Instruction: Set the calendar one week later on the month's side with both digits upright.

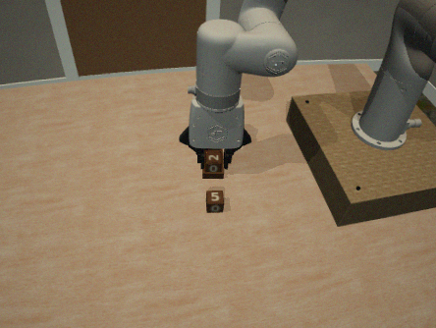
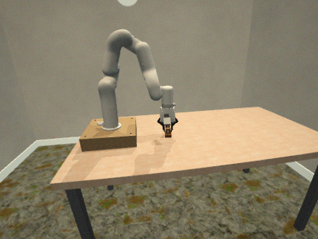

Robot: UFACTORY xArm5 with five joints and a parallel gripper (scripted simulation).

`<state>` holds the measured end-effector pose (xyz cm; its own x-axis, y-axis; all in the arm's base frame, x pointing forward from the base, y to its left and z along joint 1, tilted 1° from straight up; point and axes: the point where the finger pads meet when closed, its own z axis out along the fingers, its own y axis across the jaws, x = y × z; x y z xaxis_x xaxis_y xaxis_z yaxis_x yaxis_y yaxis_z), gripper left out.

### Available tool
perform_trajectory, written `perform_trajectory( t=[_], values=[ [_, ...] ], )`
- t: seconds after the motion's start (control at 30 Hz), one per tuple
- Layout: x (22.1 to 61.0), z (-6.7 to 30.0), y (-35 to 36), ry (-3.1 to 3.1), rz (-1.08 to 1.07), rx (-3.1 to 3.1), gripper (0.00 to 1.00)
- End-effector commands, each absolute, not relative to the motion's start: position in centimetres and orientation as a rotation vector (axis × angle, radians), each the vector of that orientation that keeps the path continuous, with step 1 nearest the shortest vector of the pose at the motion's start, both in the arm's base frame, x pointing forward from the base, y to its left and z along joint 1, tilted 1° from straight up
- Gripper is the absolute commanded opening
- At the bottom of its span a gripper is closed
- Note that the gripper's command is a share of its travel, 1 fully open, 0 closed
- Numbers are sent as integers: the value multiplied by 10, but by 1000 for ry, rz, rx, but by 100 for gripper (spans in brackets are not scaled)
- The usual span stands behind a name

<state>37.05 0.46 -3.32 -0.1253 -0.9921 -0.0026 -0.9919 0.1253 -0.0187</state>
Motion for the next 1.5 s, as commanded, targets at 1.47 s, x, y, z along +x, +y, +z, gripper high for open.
perform_trajectory(
  t=[1.47],
  values=[
    [371, 8, 5, 2344, -22, -2067, 29]
  ],
)
